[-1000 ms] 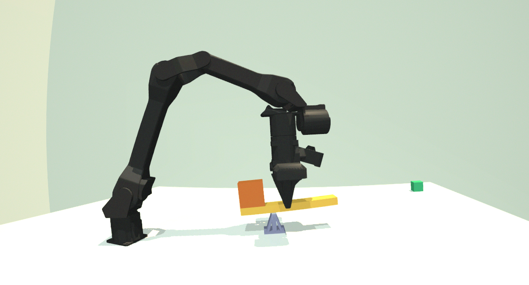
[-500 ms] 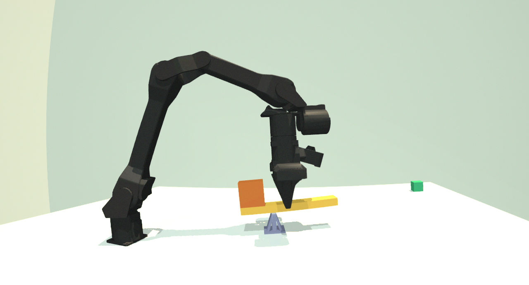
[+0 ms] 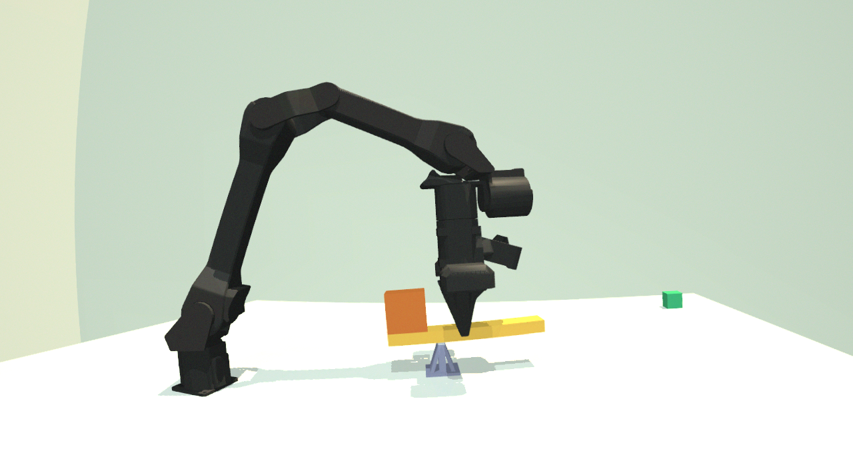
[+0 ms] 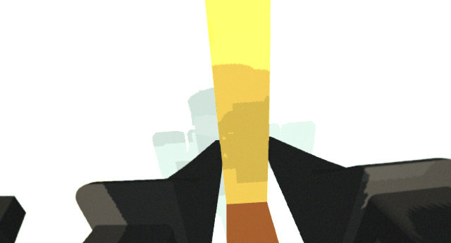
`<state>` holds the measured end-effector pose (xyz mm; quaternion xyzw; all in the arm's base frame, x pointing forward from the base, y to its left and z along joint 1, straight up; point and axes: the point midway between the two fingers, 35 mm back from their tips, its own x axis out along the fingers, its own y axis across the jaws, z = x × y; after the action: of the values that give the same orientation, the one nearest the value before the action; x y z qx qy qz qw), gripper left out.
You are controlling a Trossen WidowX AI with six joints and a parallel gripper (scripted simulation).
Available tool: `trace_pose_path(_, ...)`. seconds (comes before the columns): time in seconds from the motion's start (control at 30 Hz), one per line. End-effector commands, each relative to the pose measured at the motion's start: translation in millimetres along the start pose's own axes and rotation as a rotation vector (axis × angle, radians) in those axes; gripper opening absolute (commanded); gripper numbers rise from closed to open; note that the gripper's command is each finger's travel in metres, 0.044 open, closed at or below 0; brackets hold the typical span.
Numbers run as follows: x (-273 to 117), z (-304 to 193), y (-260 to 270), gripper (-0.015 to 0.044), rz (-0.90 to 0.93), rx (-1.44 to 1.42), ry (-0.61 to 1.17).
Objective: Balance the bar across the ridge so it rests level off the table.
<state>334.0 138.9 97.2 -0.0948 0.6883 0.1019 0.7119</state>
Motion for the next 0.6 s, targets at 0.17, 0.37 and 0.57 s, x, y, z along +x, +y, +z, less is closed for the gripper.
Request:
trace_pose_path(0.17, 2.3, 0.6, -0.3, 0.0, -0.001, 0.002, -0.001)
trace_pose_path(0.37, 2.6, 0.7, -0.3, 0.0, -0.001, 0.002, -0.001)
trace_pose_path(0.57, 0.7, 0.8, -0.3, 0.0, -0.001, 0.002, -0.001)
